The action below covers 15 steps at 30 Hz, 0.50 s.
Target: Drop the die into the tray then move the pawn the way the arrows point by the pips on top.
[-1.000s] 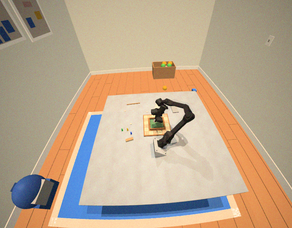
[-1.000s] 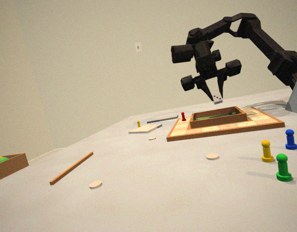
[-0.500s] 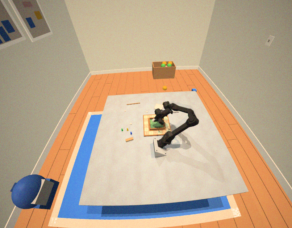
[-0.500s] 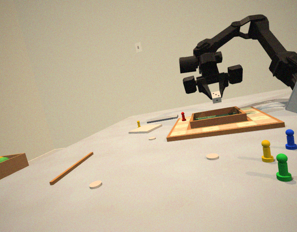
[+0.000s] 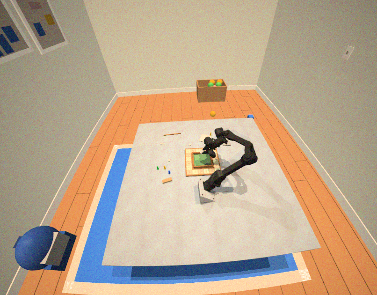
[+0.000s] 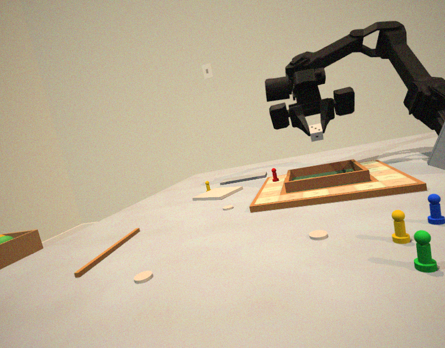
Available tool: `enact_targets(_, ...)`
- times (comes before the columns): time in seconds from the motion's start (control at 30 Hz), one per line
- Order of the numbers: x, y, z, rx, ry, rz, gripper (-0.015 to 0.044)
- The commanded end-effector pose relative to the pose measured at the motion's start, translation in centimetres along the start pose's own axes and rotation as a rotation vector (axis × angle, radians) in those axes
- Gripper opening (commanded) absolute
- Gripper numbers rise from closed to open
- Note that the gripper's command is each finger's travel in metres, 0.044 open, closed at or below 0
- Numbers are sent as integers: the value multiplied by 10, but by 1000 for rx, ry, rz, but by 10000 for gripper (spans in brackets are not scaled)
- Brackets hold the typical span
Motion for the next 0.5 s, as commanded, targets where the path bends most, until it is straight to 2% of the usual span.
enact_targets(0.0, -1, 0, -2, -4, -2, -5, 0)
enact_targets(0.33, 0, 0, -1, 0, -1, 0, 0)
enact_targets(0.47, 0, 0, -1, 0, -1, 0, 105)
Point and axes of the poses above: the point midway between the two fingers, 35 mm back from their tips, its own z axis out along the fingers, its own x axis across the jaws, y = z × x, the point moved 1 cm from there along -z, back along the fingers, and after that the axes turned 8 degrees about -z, right-handed, at the moved point
